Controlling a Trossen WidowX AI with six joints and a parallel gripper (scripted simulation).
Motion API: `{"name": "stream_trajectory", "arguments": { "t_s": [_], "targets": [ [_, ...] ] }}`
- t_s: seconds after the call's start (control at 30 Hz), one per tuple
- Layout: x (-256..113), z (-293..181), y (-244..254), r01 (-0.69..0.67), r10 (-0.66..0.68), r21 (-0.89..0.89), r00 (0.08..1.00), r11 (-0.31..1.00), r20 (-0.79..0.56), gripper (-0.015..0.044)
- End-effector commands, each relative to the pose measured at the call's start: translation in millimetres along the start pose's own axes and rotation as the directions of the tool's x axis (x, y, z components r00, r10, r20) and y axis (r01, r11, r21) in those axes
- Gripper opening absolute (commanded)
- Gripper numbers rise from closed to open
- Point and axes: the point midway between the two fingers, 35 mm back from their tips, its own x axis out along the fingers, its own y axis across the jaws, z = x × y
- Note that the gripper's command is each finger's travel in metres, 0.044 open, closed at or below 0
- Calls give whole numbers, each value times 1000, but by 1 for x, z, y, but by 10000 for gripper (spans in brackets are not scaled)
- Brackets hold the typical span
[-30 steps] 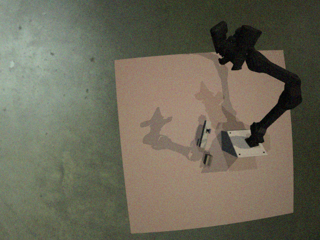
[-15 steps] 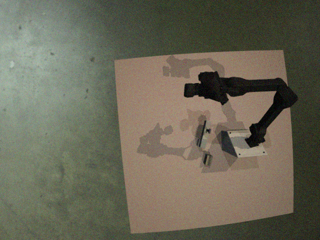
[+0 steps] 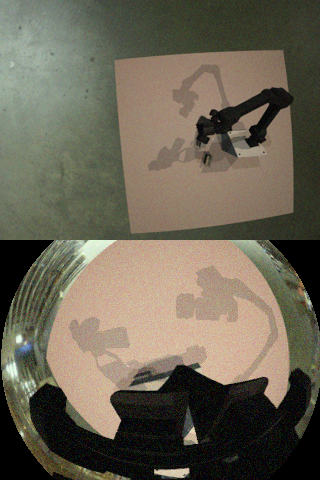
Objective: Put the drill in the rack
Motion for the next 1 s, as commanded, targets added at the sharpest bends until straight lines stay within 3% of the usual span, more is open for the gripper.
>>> {"name": "stream_trajectory", "arguments": {
  "t_s": [0.0, 0.97],
  "targets": [
    [9, -61, 5, 19, -59, -273, 989, 962, -137, 0],
    [24, -67, 4, 20, -63, -284, 988, 959, -142, 0]
  ]
}}
